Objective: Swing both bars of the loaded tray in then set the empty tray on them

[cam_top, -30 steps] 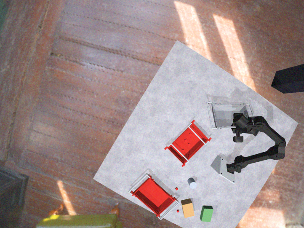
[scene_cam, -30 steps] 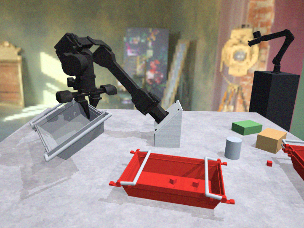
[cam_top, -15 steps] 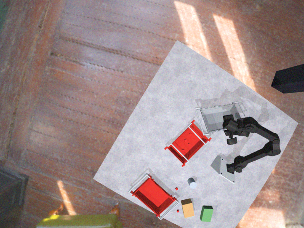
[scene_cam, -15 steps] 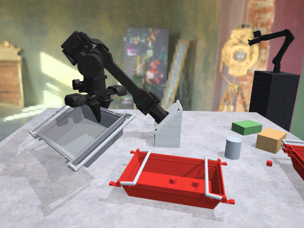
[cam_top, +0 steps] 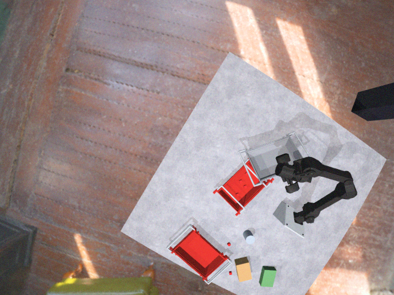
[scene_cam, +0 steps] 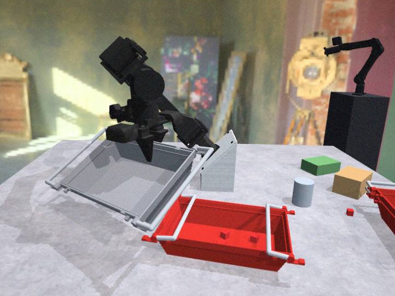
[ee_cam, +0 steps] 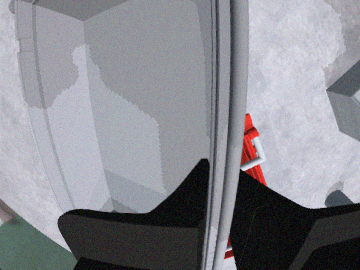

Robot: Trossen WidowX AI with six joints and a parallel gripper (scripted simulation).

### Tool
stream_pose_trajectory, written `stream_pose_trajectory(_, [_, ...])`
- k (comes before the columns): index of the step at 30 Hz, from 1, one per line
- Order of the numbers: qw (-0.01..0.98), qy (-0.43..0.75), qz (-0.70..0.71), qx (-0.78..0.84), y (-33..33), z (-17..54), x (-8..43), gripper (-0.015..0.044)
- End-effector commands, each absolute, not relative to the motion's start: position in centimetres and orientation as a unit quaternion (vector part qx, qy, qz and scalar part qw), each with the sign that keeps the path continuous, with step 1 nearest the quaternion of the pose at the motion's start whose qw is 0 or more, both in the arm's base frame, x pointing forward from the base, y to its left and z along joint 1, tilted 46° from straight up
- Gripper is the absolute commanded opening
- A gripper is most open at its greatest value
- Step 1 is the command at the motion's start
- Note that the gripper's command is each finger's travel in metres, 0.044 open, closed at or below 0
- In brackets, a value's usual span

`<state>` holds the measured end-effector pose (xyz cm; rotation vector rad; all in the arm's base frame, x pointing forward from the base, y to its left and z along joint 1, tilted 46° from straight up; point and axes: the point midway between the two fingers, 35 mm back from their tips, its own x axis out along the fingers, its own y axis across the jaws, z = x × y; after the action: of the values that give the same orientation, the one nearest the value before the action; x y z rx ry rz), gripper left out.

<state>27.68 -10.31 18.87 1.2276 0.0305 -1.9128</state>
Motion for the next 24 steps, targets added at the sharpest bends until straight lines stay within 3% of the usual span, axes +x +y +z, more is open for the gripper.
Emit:
stream_pose_trajectory(1, [0.439, 0.026, -0.754, 0.489, -8.7, 18.4, 29.2, 0.0])
stream_pose_trajectory(24, [0.504, 0.112, -0.75, 0.414, -1.6, 11.9, 33.2, 0.0])
